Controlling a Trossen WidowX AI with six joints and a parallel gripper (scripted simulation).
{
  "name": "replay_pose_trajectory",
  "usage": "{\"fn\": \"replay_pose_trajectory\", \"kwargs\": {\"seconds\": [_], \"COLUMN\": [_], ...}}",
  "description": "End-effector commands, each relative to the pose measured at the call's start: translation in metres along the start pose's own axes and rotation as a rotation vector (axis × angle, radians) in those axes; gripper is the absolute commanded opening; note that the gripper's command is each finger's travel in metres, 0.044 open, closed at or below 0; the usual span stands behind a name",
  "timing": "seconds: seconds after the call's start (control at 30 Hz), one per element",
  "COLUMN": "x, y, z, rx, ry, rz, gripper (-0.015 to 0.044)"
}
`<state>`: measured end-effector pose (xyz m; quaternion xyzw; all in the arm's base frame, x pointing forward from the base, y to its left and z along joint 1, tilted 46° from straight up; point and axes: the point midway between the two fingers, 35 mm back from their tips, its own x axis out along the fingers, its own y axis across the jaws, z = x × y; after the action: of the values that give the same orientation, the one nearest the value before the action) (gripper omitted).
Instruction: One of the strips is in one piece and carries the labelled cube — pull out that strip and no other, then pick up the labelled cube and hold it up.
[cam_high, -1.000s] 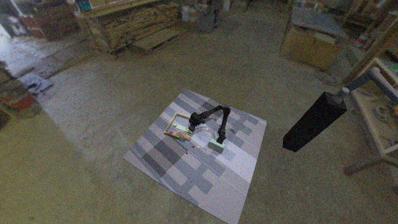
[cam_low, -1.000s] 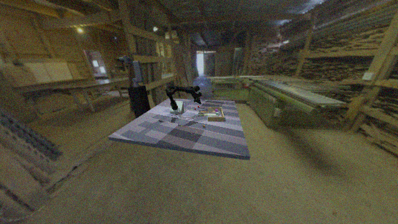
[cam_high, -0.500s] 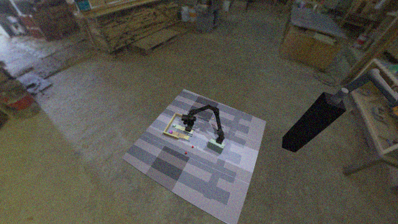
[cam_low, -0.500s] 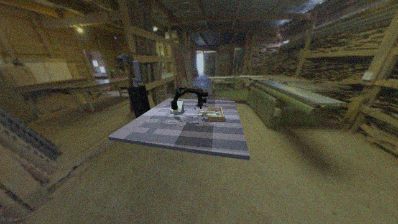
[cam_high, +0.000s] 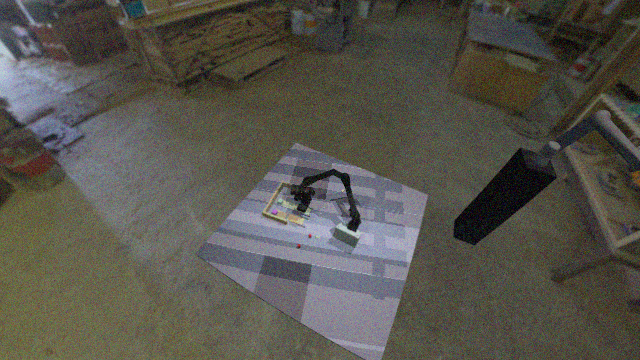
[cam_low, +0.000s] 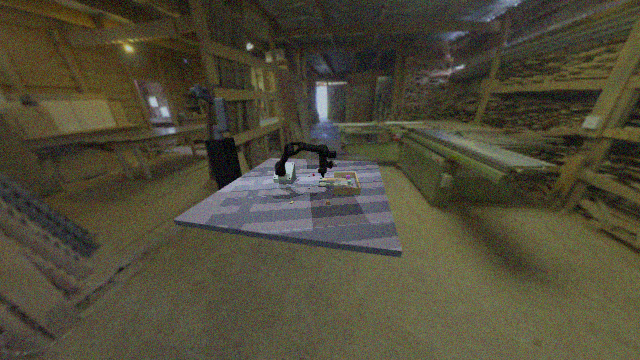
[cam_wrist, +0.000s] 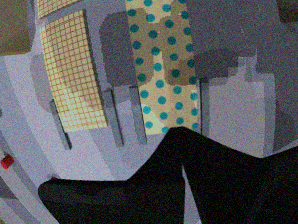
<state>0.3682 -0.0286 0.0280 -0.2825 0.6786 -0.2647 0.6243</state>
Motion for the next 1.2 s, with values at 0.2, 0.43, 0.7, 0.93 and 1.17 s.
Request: {"fn": "replay_pose_trajectory", "kwargs": {"seconds": [0.2,0.43,0.7,0.93,1.17], "x": [0.017,0.029,0.042,0.053,0.059], "y": [0.001,0.001,0.0,-0.002,-0.003], "z": [0.0,0.0,0.0,-0.001,-0.001], "rx": [-0.009,-0.009,-0.009,-0.009,-0.009], "ry": [0.002,0.002,0.002,0.003,0.003], "rz": [0.0,0.0,-0.001,-0.003,-0.003], "gripper": [0.0,0.0,0.0,0.0,0.0]}}
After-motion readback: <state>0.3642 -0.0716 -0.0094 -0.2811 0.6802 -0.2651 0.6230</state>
